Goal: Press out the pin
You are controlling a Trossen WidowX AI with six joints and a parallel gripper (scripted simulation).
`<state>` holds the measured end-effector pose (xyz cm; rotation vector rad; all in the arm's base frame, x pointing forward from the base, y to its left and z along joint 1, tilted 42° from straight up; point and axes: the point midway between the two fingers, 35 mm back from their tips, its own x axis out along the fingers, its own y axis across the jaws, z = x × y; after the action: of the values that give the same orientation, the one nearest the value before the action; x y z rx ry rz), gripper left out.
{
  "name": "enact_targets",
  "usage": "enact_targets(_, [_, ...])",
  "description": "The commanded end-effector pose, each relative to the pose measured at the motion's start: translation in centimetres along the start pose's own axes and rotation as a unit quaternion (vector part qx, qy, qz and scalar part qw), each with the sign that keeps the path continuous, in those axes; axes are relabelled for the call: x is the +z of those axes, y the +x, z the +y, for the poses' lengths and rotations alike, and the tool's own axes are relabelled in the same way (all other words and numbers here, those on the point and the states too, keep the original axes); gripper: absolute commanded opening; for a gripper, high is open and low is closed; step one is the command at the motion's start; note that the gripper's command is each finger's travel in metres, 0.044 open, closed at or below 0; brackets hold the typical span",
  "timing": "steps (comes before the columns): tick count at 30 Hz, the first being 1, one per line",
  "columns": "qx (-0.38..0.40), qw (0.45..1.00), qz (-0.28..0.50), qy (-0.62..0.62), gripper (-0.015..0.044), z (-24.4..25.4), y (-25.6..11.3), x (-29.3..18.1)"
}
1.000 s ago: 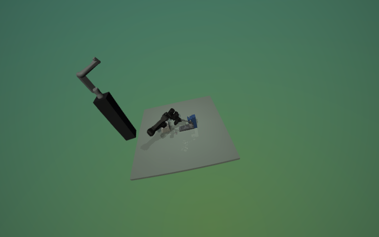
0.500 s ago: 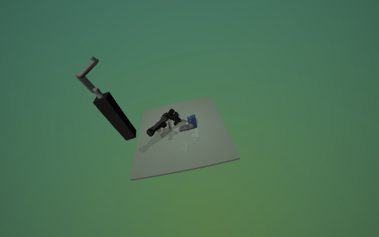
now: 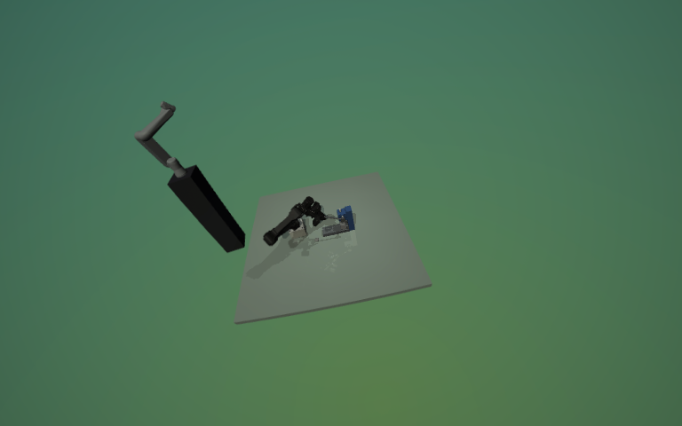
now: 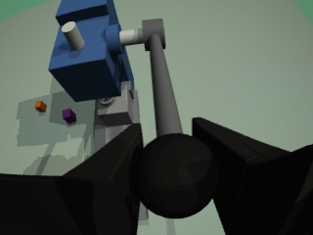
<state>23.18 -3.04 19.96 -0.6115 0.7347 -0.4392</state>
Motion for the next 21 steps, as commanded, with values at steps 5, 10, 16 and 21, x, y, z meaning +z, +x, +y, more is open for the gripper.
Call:
enact_targets(5, [-0.006, 1.000, 0.010, -0.008, 0.0000, -0.08, 0.37, -1.01])
enact_targets(10, [-0.006, 1.000, 0.010, -0.008, 0.0000, -0.08, 0.45, -1.22])
enact_targets(16, [-0.006, 1.000, 0.010, -0.008, 0.0000, -0.08, 0.55, -1.47])
enact_targets(21, [-0.006, 1.000, 0.010, -0.008, 0.0000, -0.09, 0.63, -1.67])
